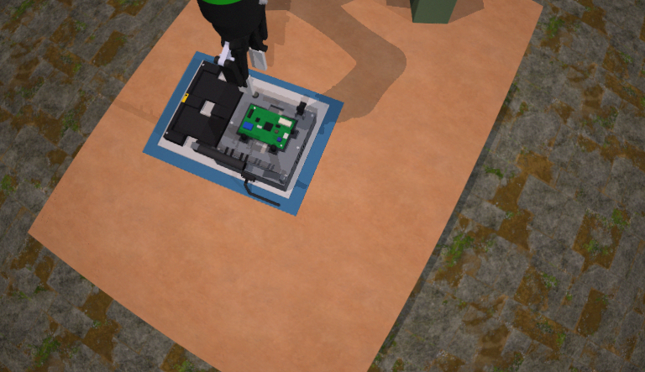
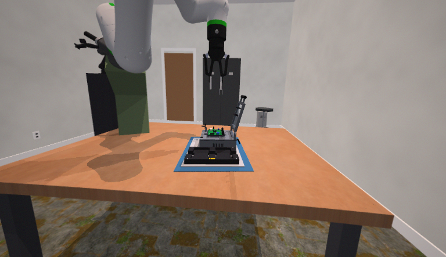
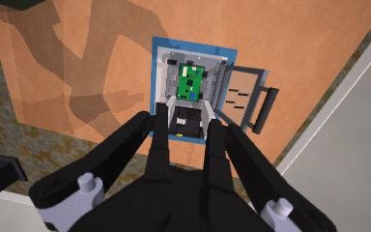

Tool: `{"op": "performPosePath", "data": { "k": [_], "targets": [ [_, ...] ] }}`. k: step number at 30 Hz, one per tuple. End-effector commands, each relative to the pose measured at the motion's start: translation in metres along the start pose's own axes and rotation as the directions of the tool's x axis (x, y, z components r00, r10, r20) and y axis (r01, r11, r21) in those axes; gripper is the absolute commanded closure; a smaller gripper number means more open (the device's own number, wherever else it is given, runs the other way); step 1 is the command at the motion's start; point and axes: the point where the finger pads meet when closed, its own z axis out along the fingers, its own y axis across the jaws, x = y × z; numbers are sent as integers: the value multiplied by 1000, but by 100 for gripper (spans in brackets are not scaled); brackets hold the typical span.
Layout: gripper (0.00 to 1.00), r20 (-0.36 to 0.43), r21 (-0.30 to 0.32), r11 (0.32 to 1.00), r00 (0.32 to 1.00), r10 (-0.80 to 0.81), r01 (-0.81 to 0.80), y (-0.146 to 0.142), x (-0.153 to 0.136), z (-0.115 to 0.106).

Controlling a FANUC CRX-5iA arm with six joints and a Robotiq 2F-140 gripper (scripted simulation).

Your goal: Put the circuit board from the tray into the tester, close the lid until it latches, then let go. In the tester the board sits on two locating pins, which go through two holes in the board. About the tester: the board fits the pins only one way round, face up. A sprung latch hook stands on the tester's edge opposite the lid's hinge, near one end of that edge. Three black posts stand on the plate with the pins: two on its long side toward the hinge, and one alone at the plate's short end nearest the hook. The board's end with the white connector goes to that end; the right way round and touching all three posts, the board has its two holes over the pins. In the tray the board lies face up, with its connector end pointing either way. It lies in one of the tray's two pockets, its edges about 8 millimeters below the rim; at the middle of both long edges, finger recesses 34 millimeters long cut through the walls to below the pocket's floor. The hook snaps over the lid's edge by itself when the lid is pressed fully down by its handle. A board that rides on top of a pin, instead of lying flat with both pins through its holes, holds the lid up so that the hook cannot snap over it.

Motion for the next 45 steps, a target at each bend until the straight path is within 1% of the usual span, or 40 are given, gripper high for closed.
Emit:
{"op": "performPosePath", "data": {
  "k": [1, 12, 18, 26, 28, 36, 41, 43, 45],
  "targets": [
    [70, 0, 0, 1000, 1000, 0, 0, 0, 0, 0],
    [70, 0, 0, 1000, 1000, 0, 0, 1, 0, 0],
    [70, 0, 0, 1000, 1000, 0, 0, 12, 0, 0],
    [70, 0, 0, 1000, 1000, 0, 0, 50, 0, 0],
    [70, 0, 0, 1000, 1000, 0, 0, 50, 0, 0],
    [70, 0, 0, 1000, 1000, 0, 0, 98, 0, 0],
    [70, 0, 0, 1000, 1000, 0, 0, 124, 0, 0],
    [70, 0, 0, 1000, 1000, 0, 0, 131, 0, 0],
    [70, 0, 0, 1000, 1000, 0, 0, 131, 0, 0]
  ]
}}
